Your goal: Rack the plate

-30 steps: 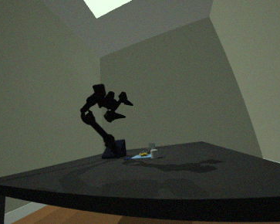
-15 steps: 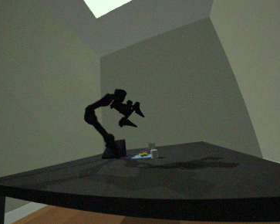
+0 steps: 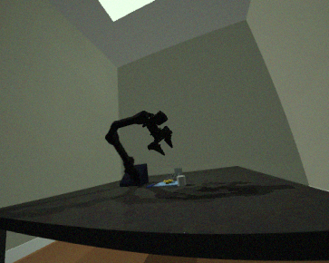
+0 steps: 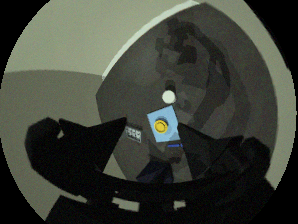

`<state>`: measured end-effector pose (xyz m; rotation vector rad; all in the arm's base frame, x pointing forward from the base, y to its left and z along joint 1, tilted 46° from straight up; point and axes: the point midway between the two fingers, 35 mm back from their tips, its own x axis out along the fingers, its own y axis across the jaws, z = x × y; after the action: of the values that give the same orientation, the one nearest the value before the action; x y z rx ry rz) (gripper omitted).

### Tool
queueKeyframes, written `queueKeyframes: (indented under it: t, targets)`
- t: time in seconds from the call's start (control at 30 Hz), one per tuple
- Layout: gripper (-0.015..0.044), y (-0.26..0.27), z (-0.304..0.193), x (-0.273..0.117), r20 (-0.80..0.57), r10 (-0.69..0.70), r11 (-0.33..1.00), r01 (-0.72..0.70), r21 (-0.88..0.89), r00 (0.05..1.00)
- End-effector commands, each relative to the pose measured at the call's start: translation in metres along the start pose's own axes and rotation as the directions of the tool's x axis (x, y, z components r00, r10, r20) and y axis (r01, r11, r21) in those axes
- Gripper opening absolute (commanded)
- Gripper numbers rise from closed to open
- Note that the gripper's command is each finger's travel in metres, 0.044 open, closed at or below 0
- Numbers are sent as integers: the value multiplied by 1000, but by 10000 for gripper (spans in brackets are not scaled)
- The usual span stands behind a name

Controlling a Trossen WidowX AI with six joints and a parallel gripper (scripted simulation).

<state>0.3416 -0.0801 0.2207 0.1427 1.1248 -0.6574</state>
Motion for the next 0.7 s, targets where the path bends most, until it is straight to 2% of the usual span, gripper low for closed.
queueKeyframes:
  t: [0.0,0.33,0.67]
  targets:
    - [400,10,-19,11,-64,-75,994,70,-83,995]
    - [400,31,-60,25,-132,-283,917,228,-326,950]
    - [400,45,-89,27,-85,-473,754,353,-554,877]
